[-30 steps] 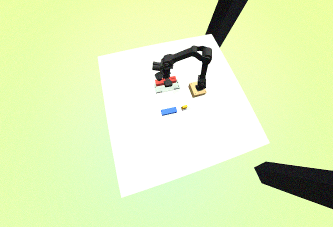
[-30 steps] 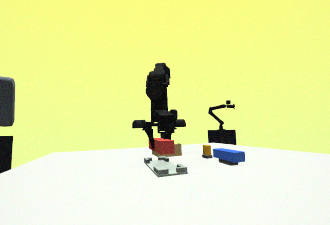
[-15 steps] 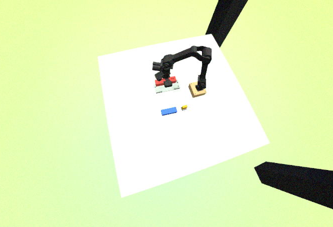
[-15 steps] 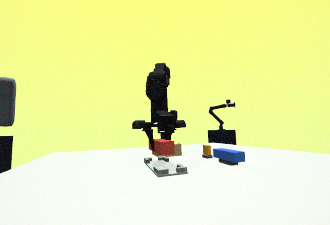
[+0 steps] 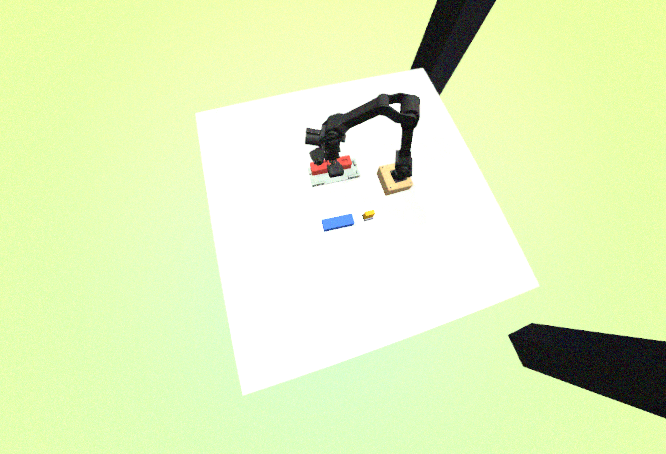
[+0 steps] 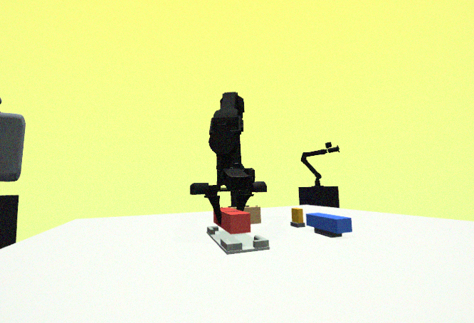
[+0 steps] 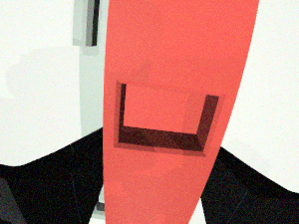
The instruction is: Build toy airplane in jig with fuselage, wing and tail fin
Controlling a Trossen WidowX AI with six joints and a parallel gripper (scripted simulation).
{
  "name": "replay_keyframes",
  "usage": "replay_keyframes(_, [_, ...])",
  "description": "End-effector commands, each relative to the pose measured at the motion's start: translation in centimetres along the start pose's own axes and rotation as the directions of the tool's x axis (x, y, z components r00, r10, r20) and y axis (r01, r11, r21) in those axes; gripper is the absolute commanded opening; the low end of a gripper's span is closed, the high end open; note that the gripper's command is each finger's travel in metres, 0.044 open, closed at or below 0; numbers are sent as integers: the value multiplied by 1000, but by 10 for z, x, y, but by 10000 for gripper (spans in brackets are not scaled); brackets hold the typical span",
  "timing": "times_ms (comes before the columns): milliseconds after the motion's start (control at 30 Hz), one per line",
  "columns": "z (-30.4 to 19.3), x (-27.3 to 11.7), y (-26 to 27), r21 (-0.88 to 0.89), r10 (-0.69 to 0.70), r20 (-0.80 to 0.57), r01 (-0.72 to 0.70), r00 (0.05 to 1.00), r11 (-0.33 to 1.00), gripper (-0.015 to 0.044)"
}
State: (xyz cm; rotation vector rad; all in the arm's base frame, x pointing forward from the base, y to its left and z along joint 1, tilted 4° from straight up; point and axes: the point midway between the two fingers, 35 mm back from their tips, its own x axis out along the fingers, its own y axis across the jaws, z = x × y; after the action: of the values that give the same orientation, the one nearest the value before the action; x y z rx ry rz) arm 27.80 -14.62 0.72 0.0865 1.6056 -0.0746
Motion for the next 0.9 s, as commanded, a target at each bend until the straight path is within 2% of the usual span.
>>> replay_keyframes(0, [-2,9,0,-4,-1,-12,1,1000,1000,196])
replay_keyframes(333, [-2,16,0,-4,-1,-12,1,1000,1000,196])
replay_keyframes(500, [-2,13,0,0,2,-5,-2,1000,1000,163])
replay_keyframes(667, [-2,13,0,0,2,-5,-2,1000,1000,31])
replay_keyframes(867, [-2,13,0,0,2,-5,-2,1000,1000,189])
